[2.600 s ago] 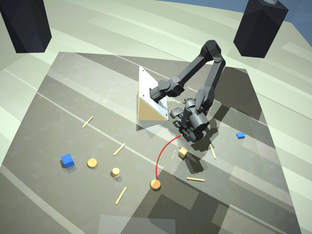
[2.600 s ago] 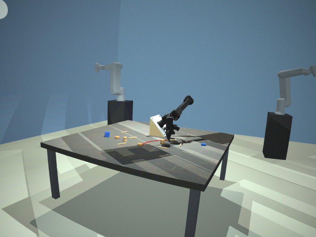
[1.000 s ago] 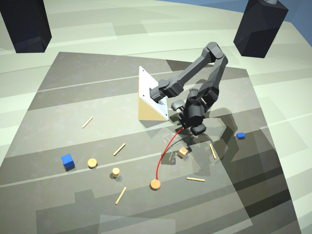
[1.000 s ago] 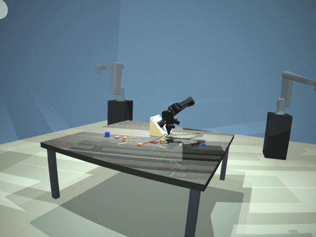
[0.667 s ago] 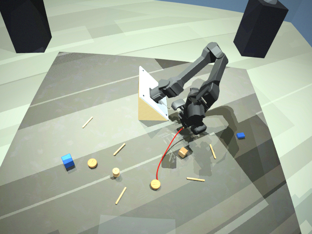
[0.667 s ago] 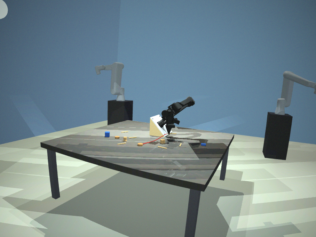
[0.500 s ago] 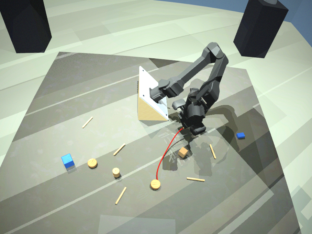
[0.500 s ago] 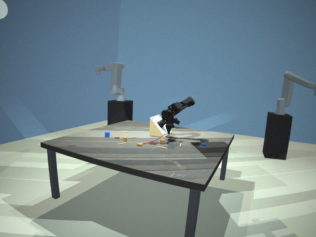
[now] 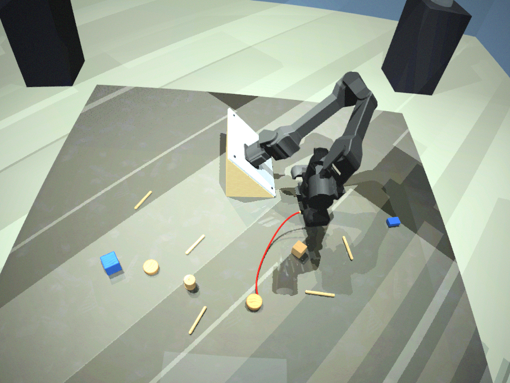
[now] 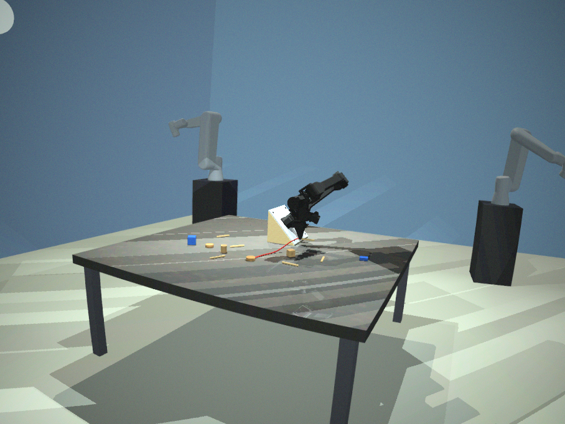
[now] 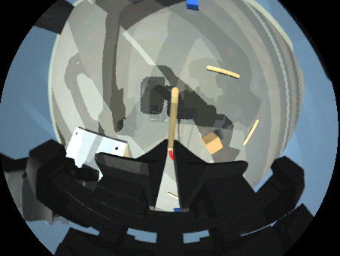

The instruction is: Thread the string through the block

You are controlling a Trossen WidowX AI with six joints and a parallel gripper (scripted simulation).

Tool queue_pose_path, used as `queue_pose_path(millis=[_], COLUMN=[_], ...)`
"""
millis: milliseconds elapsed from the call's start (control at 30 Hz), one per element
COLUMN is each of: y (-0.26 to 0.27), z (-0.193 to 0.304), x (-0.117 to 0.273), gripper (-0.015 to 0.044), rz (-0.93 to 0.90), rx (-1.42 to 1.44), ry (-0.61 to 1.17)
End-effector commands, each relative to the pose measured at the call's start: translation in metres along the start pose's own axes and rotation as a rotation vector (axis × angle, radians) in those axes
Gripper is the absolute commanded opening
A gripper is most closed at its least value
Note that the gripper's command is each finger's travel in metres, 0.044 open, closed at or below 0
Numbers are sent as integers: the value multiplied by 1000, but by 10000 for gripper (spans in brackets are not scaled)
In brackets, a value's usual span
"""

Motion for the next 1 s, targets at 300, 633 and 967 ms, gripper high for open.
queue_pose_path(millis=[300, 633, 967], y=[-17, -29, -42], z=[3, 6, 10], x=[5, 8, 10], gripper=[0, 0, 0], rz=[-9, -15, -18], rx=[-300, -540, -779], ry=[22, 40, 60])
Point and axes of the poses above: the point midway between the two fingers, 35 mm back from their tips, its own x axis back along the fingers, its own y axis across the jaws, z = x × y, the point moved 9 cm from there along x, back along the fingers, and after that the axes turned 5 degrees about x, right-handed, at the moved point
